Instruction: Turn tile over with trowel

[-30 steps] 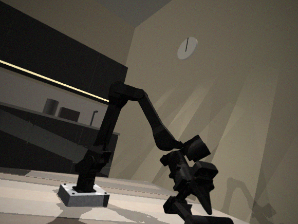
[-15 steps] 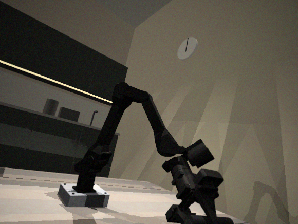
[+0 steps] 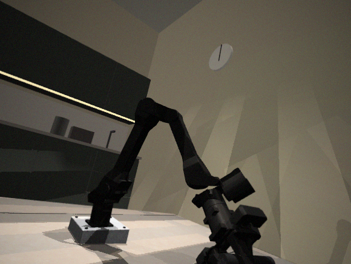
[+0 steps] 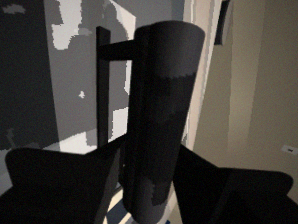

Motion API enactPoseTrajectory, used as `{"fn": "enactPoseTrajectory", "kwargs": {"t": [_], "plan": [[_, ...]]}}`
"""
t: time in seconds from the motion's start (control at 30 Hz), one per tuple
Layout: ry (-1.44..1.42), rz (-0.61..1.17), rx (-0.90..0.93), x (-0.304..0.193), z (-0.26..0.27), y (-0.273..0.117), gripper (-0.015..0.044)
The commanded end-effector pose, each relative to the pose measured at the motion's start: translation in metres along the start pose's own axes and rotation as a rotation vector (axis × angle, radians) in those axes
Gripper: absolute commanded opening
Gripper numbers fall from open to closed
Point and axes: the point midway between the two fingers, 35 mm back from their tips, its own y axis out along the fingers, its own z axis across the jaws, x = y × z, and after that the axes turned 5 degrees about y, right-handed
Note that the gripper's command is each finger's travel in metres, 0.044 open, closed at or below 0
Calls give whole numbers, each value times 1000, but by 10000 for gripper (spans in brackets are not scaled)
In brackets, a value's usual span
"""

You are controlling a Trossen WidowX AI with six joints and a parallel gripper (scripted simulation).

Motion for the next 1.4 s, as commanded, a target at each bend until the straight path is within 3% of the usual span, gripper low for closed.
{"fn": "enactPoseTrajectory", "kwargs": {"t": [0.0,0.63,1.0,1.37], "plan": [[-3,-4,1,1,0,0,129],[-3,-4,1,1,0,0,3],[-2,-1,1,5,-45,-38,0],[20,-79,16,-12,-53,-19,0]]}}
